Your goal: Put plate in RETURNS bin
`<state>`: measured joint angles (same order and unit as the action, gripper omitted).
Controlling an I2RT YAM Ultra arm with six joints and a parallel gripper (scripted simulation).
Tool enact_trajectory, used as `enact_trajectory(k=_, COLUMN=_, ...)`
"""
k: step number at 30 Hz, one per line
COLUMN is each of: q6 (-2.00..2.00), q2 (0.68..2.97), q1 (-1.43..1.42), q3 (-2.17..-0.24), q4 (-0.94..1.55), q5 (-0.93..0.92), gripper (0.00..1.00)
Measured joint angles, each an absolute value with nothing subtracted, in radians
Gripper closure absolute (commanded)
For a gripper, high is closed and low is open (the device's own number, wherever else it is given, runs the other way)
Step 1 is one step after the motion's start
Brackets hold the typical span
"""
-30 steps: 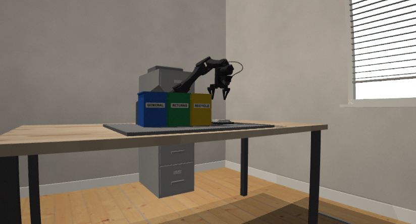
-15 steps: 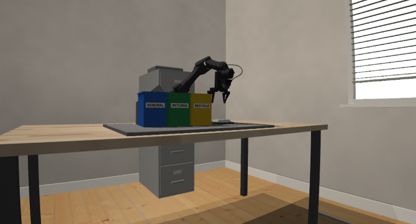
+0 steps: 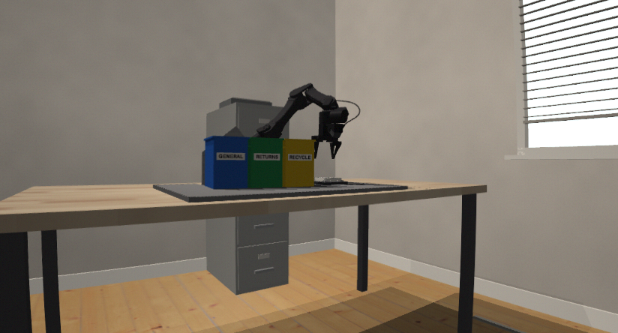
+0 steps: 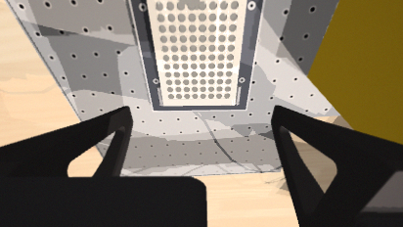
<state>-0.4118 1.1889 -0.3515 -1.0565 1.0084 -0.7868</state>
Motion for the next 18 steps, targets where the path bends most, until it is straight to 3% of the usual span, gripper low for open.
enact_trajectory(k=18, q6=-0.522, q2=1.184, q1=-0.438, q3=-0.991, q4=0.855, q5=-0.742, gripper=0.00)
